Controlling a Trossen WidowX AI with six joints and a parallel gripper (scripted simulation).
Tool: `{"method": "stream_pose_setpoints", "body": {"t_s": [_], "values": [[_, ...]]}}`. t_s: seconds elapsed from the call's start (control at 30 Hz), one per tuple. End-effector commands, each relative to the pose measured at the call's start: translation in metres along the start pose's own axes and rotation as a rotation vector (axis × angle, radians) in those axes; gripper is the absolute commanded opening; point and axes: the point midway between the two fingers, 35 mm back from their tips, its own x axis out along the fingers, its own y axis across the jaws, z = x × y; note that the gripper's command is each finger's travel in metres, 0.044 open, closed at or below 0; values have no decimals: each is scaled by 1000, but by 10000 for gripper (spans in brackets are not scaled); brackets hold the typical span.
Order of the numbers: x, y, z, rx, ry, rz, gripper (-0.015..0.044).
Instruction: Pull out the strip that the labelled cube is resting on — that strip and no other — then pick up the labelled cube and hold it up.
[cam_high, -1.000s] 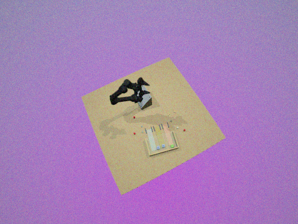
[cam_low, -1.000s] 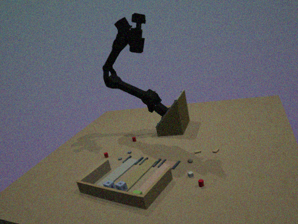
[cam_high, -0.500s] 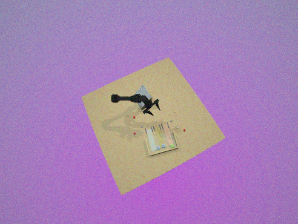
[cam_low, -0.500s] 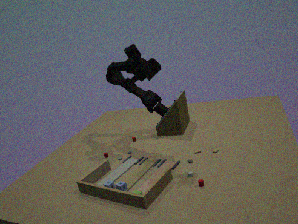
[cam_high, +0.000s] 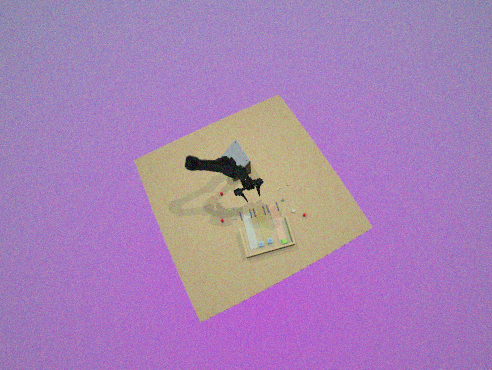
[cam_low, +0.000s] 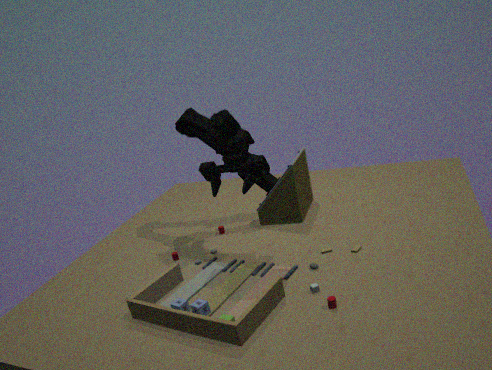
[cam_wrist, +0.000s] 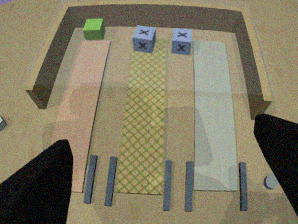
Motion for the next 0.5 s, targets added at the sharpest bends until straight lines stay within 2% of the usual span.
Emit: {"method": "stream_pose_setpoints", "body": {"t_s": [0.0, 0.1, 0.2, 0.47], "values": [[1, 0, -2, -11, 4, -6, 400], [1, 0, -2, -11, 4, -6, 400], [11, 4, 0, -5, 60, 3, 321], [65, 17, -6, 52, 397, 13, 111]]}}
